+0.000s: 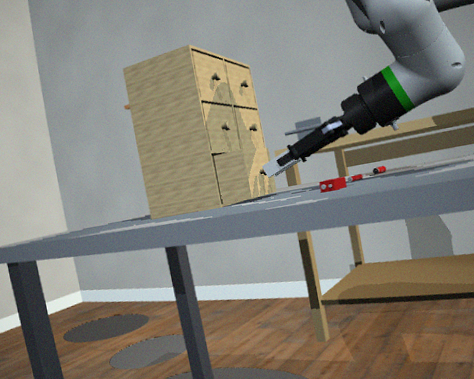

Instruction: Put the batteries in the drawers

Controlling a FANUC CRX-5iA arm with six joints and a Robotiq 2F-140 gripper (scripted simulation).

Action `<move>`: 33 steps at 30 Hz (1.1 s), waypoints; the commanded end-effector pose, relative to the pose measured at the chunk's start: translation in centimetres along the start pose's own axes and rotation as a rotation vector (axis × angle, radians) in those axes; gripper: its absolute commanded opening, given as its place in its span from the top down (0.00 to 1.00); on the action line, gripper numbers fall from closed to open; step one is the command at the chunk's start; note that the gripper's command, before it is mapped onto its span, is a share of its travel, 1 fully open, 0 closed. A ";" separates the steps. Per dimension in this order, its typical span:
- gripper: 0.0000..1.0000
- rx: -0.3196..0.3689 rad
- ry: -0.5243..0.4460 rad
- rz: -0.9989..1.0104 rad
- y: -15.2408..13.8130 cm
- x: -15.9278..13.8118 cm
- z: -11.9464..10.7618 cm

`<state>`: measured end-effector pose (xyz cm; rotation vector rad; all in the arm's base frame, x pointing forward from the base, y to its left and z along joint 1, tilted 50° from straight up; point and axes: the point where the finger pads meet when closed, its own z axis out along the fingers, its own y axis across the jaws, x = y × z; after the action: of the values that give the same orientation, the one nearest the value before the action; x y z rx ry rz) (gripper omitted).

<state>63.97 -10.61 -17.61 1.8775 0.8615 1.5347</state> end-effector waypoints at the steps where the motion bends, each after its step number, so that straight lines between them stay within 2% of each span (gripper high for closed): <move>1: 0.80 0.000 0.000 0.000 0.0 -0.4 -1.3; 7: 0.80 0.000 0.000 0.000 0.0 -1.2 -3.5; 14: 0.80 0.000 0.000 0.000 0.0 -1.2 -3.7; 17: 0.80 0.000 0.000 0.000 0.0 -0.1 -4.9; 25: 0.80 0.000 0.000 0.000 0.0 5.4 -10.8; 28: 0.80 0.000 0.000 0.000 0.0 6.1 -11.6; 33: 0.80 0.000 0.000 0.000 0.0 6.2 -11.7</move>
<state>53.48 -5.67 -11.56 1.8744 0.8660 1.5391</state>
